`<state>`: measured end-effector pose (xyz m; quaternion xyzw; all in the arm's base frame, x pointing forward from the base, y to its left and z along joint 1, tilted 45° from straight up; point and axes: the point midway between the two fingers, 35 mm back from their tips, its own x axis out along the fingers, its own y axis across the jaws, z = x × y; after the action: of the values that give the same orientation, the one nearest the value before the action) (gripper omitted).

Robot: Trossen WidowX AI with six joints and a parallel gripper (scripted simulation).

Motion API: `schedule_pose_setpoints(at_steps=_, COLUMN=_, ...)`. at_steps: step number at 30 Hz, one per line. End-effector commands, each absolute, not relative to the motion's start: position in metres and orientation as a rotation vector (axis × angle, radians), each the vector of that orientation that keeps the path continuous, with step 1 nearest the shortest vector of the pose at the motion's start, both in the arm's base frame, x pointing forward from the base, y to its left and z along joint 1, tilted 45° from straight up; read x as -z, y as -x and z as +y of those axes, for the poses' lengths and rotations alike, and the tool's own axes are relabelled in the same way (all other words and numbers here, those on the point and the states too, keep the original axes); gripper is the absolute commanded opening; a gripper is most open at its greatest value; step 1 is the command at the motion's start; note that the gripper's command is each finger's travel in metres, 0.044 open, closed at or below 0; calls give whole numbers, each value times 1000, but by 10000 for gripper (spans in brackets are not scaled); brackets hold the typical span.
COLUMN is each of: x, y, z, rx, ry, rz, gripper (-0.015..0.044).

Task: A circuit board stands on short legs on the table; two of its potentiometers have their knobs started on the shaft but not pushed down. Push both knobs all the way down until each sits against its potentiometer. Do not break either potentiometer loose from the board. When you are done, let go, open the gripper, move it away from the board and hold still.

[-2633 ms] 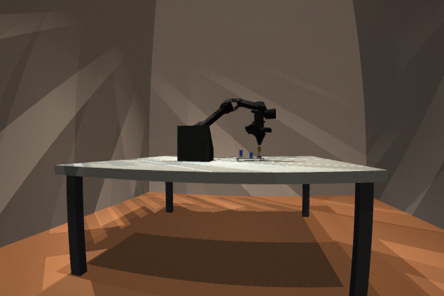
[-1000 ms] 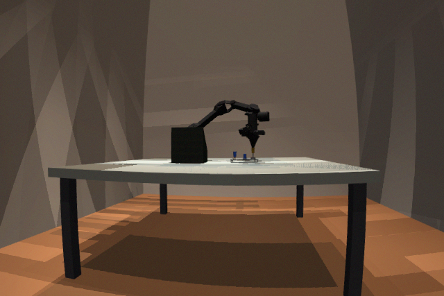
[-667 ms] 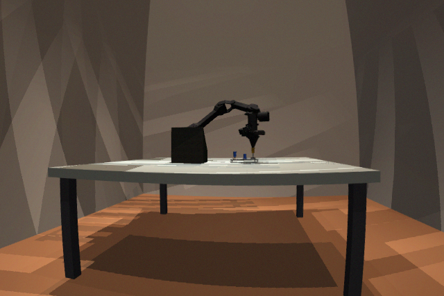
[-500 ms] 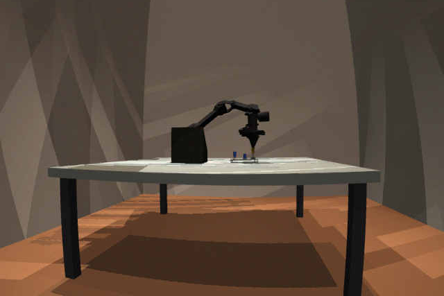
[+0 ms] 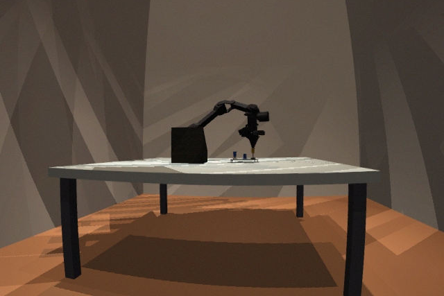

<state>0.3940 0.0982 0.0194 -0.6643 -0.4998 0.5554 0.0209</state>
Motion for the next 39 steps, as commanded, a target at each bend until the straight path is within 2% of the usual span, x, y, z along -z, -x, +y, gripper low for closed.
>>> schedule_pose_setpoints(at_steps=1, x=-12, y=-392, z=109, rx=-1724, ry=2049, rz=-1575, gripper=0)
schedule_pose_setpoints(at_steps=39, x=1, y=-390, z=121, rx=-1723, ry=2049, rz=-1575, gripper=0)
